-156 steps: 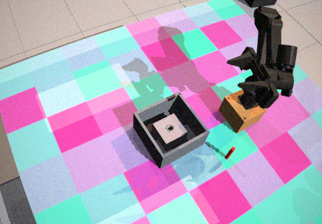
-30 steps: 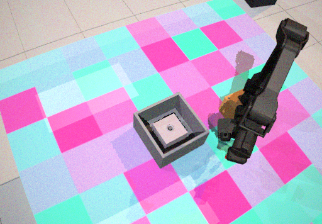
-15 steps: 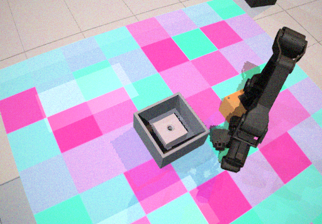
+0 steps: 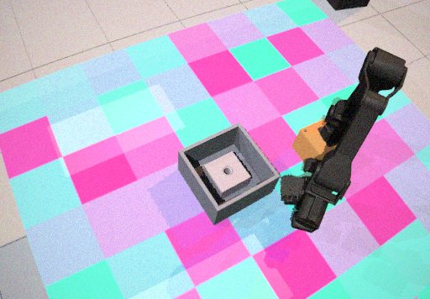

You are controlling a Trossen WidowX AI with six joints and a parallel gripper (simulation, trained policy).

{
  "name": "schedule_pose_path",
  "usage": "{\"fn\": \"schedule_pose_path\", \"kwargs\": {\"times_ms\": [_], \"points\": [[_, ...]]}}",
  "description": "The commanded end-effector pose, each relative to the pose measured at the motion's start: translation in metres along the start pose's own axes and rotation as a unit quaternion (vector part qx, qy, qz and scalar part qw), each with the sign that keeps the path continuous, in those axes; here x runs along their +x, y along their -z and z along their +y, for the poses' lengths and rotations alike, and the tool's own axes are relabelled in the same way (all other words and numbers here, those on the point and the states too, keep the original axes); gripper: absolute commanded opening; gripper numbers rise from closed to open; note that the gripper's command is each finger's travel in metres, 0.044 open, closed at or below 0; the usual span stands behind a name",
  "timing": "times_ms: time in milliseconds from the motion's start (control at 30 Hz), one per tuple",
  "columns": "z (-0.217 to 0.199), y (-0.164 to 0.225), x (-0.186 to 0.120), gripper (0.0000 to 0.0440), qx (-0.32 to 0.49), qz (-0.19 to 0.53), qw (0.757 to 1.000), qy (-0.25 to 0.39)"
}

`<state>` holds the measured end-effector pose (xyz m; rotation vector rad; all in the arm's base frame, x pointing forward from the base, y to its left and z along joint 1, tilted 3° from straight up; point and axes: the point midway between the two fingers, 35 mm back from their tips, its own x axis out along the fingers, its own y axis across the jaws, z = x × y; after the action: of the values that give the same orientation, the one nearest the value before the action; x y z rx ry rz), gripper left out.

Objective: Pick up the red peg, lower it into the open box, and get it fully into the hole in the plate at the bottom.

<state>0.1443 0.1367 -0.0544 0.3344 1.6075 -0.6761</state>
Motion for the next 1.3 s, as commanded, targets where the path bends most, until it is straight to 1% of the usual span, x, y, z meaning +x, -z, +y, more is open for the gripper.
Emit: {"fn": "schedule_pose_path", "kwargs": {"times_ms": [0,67,333,767,1067,1267], "points": [[-0.005,0.001,0.005,0.0008,0.002,0.002,1.0,0.024],[-0.002,-0.002,0.0,0.0,0.001,-0.007,1.0,0.022],[0.009,-0.013,-0.027,0.0,0.004,-0.032,0.999,0.007],[0.012,-0.037,-0.078,0.0,0.021,-0.069,0.997,-0.004],[0.013,-0.063,-0.112,0.0,0.058,-0.089,0.994,-0.013],[0.009,-0.087,-0.126,0.0,0.092,-0.099,0.991,-0.018]]}}
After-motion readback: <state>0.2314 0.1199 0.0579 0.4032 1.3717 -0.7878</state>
